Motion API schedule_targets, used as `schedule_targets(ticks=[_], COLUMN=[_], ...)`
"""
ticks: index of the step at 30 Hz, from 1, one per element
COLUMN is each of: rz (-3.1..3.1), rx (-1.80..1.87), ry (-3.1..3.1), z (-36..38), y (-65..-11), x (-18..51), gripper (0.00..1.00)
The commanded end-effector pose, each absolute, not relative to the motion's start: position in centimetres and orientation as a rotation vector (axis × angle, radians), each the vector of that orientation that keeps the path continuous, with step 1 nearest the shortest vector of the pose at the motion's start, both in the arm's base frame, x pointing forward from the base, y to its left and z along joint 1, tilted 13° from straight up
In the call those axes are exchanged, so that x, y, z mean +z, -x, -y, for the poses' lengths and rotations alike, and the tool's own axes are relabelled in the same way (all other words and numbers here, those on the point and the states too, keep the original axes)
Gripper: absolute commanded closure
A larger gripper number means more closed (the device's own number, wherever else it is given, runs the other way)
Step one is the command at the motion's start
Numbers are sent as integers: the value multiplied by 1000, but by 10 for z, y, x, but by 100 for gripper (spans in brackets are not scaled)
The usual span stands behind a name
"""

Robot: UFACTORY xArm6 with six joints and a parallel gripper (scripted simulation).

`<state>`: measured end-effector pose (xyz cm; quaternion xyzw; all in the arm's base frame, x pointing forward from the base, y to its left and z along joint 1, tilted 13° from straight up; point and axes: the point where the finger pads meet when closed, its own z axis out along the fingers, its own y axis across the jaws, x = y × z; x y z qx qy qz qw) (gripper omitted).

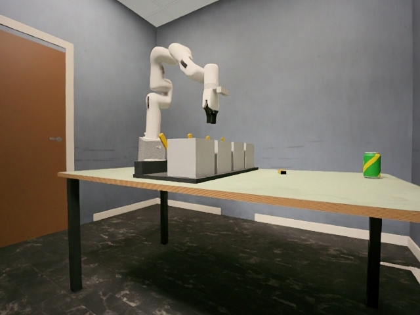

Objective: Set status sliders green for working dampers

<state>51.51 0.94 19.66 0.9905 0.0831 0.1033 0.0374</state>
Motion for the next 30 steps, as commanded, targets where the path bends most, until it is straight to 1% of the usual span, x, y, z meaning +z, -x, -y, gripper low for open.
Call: schedule_targets(ticks=[1, 5, 16, 30], rz=[-260, -288, -344, -350], rx=[319, 317, 306, 312], ry=[-3059, -3175, -3384, -3404], z=[-5, 22, 71, 75], y=[-511, -483, -431, -426], x=[196, 180, 153, 151], gripper=[61, 61, 61, 61])
